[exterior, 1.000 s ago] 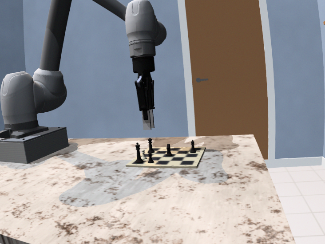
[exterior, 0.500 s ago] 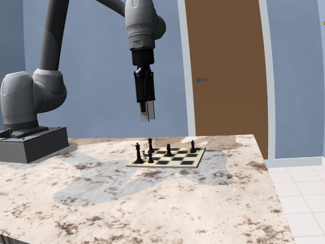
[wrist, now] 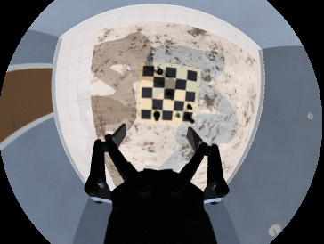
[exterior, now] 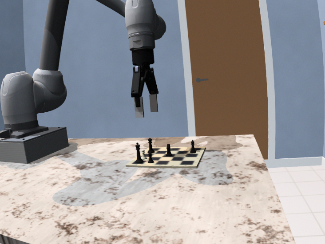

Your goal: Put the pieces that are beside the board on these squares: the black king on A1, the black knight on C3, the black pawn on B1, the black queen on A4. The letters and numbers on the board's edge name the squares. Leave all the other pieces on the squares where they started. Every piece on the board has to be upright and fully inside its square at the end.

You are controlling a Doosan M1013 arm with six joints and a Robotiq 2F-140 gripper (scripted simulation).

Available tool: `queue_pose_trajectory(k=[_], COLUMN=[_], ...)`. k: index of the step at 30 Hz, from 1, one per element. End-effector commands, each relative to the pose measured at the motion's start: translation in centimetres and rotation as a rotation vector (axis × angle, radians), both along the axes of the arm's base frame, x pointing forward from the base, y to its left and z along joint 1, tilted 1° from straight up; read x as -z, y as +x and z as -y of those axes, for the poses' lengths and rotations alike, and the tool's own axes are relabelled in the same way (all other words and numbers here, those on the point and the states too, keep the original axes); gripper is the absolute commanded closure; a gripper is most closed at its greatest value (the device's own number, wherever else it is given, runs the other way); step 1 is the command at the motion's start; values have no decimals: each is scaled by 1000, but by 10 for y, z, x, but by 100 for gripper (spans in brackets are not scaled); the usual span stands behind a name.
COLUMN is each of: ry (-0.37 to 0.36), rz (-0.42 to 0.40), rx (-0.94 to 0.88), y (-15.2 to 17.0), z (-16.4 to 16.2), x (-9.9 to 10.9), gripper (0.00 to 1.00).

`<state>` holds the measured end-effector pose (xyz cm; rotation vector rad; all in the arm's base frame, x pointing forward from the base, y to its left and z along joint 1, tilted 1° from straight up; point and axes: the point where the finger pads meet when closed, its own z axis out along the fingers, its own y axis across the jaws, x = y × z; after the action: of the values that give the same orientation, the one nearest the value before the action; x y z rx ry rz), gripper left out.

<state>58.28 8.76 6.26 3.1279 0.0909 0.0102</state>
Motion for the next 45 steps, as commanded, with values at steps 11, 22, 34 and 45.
queue_pose_trajectory(k=[11, 22, 34, 45], ry=[0, 0, 0, 0], rz=[0, 0, 0, 0], rx=[0, 0, 0, 0], y=[0, 0, 0, 0], z=[0, 0, -1, -1], x=[-8, -36, -49, -49], gripper=[0, 0, 0, 0])
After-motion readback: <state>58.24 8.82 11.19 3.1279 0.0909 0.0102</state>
